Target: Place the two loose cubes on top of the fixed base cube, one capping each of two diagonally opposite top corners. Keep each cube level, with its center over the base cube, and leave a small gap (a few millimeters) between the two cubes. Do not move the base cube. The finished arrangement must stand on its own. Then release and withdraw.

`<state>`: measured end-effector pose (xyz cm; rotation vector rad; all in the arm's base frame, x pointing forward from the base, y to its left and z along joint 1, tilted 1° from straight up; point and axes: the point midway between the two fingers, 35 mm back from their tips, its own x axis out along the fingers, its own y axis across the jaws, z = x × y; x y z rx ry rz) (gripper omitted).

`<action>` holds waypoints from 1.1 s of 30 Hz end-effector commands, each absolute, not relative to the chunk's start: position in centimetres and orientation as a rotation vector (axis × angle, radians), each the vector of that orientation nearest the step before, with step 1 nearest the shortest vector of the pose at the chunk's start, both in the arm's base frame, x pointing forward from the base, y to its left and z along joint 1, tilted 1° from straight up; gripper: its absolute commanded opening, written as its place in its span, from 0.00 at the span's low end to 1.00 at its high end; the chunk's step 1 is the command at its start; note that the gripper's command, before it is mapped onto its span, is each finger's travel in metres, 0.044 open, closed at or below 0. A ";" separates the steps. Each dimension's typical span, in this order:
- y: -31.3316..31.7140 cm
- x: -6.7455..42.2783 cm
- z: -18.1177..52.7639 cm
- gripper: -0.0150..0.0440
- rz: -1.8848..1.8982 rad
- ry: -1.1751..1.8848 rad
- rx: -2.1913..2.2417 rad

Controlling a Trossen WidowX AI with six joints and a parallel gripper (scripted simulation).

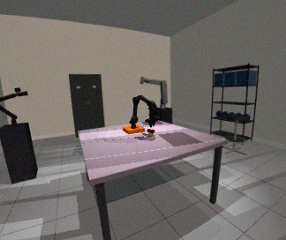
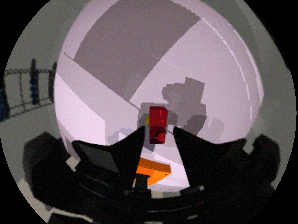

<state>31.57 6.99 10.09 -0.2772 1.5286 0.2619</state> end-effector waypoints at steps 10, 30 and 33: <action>7.1 31.8 11.9 0.60 0.260 1.517 -0.274; 10.7 30.1 12.2 0.93 0.266 1.530 -0.275; 14.9 27.9 12.2 0.93 0.269 1.531 -0.272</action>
